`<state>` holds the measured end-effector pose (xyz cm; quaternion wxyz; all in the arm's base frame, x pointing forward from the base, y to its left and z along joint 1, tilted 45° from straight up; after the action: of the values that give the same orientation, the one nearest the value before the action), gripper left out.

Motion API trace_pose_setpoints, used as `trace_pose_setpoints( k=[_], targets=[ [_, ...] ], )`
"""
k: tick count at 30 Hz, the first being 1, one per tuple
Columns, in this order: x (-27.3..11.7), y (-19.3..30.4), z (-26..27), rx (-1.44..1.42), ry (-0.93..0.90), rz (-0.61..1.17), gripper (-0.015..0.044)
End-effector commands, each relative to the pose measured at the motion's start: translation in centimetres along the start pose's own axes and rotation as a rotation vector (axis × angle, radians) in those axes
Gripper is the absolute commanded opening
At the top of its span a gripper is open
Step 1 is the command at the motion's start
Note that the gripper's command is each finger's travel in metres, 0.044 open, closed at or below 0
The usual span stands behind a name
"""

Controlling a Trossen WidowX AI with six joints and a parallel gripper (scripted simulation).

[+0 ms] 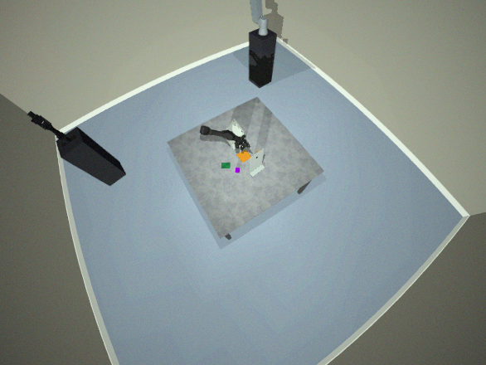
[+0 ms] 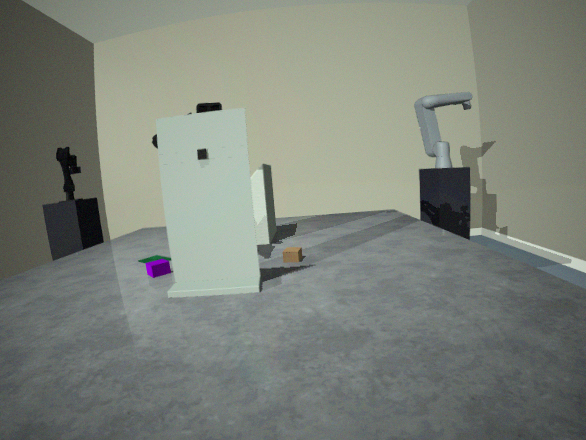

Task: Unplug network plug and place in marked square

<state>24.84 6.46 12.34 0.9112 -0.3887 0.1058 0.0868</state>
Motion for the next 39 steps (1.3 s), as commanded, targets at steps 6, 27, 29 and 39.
trace_pose_setpoints(
  k=[6,27,29,39],
  targets=[
    [0.1,-0.2,-0.6,-0.030,0.077,0.017,0.0000],
    [-0.6,0.0,-8.7,-0.209,0.571,0.265,0.0000],
    [-0.9,0.0,-9.4,-0.221,0.615,0.296,0.0000],
    [-2.8,0.1,-12.4,-0.261,0.820,0.469,0.0000]
  ],
)
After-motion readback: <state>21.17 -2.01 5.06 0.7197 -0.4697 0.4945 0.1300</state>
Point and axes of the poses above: the point midway between the two fingers, 35 mm back from their tips, its own x axis out along the fingers, its own z axis across the jaws, y = z × x, the point moved 7 cm from there along -x, back along the fingers, and after that the axes turned 2 degrees about -x, right-handed, at the moved point
